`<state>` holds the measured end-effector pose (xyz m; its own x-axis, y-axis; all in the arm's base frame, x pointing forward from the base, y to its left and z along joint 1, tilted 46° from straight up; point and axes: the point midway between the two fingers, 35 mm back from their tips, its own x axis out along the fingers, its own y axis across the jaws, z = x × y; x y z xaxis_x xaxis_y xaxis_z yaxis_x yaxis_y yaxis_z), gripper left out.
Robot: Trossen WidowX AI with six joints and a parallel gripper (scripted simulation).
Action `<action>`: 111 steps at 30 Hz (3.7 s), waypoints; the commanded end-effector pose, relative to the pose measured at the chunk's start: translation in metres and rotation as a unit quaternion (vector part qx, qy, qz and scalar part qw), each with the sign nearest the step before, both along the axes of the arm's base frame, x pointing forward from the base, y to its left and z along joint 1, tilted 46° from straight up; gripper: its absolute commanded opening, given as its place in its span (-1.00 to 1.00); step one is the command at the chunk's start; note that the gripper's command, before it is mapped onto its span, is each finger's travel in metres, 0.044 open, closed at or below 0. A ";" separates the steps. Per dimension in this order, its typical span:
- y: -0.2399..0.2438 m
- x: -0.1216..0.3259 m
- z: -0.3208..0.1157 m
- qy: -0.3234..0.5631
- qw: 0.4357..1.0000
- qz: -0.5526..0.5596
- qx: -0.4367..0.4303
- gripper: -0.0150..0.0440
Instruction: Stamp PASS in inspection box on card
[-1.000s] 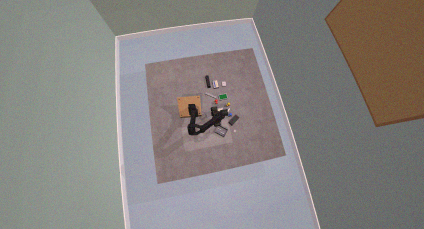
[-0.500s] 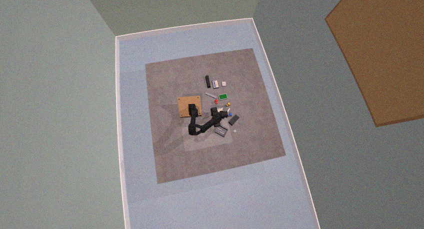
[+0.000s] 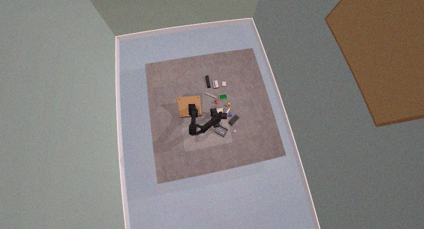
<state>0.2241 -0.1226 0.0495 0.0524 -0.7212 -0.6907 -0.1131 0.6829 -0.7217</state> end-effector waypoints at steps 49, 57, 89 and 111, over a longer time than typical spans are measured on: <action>0.013 0.002 0.011 0.000 1.000 0.000 0.004 -0.49; 0.016 0.002 0.013 0.000 1.000 0.000 0.004 -0.49; 0.027 0.002 0.023 0.000 1.000 0.000 0.006 -0.49; 0.035 0.001 0.030 0.000 1.000 0.000 0.007 -0.49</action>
<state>0.2246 -0.0893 0.0788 0.0508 -0.7145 -0.6978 -0.1195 0.6893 -0.7145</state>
